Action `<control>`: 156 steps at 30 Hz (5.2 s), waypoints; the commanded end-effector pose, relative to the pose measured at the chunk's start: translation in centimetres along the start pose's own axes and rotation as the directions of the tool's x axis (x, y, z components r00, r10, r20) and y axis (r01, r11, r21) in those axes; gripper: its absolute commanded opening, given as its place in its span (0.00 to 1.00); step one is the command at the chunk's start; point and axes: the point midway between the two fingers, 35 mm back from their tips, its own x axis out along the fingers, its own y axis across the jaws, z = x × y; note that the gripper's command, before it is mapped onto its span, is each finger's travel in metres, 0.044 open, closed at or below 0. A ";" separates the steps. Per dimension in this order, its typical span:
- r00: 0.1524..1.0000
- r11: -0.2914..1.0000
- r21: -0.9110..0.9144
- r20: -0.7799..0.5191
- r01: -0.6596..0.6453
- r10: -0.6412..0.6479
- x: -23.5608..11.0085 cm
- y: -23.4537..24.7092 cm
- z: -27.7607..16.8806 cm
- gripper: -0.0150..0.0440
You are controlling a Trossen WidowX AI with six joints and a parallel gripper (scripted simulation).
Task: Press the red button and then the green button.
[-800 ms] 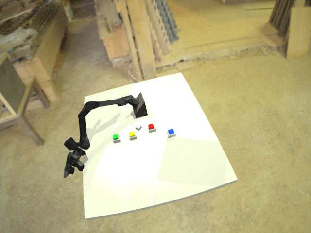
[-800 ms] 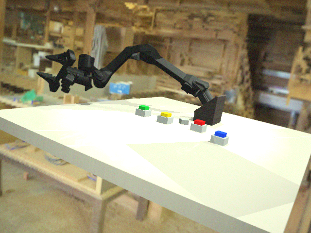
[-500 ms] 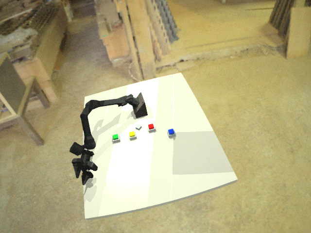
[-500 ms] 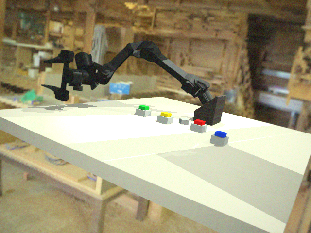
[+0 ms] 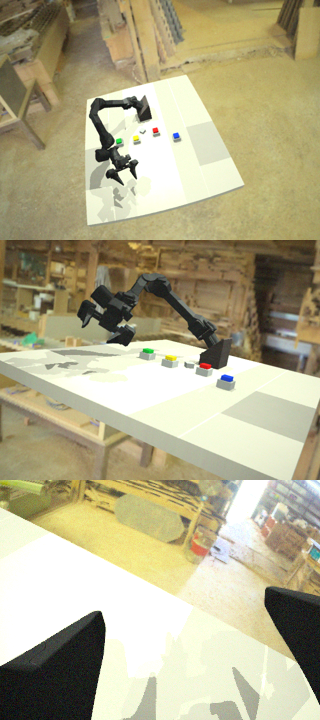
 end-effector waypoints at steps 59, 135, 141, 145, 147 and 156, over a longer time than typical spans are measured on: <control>0.333 0.807 0.507 -0.850 0.303 0.409 -23.4 34.4 2.6 0.29; 0.352 0.794 0.539 -0.828 0.281 0.437 -26.8 17.7 0.9 0.29; 0.331 0.811 0.499 -0.854 0.305 0.401 -31.8 11.1 -4.5 0.29; 0.330 0.811 0.498 -0.855 0.306 0.400 -31.9 11.0 -4.6 0.29; 0.330 0.811 0.499 -0.855 0.306 0.401 -31.8 11.1 -4.8 0.29; 0.331 0.812 0.496 -0.856 0.308 0.397 -29.9 13.4 -9.9 0.29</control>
